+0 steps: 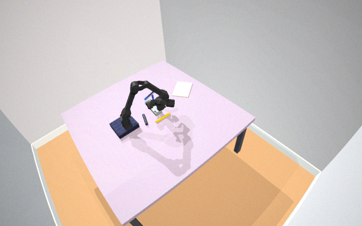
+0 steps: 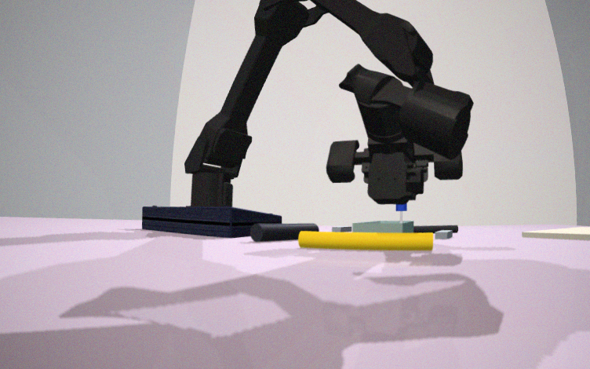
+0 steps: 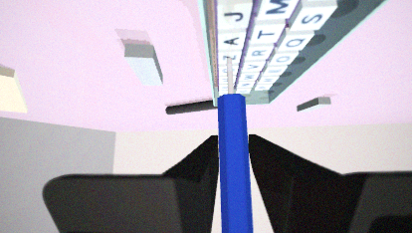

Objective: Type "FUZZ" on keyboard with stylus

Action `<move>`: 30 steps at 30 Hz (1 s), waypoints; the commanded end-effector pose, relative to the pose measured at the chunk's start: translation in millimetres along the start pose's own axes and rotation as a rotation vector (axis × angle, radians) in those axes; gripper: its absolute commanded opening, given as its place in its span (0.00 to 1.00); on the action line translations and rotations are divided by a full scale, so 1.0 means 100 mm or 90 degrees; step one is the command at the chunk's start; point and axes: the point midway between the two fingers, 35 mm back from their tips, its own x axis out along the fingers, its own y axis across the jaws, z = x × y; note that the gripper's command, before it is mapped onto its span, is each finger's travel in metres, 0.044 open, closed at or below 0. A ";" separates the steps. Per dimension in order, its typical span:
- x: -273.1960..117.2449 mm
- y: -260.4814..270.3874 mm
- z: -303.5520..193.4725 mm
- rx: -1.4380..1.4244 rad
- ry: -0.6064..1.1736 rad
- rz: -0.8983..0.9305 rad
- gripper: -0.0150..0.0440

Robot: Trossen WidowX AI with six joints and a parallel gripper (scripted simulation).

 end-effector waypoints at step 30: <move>-0.17 0.00 -0.30 0.004 0.001 -0.001 0.39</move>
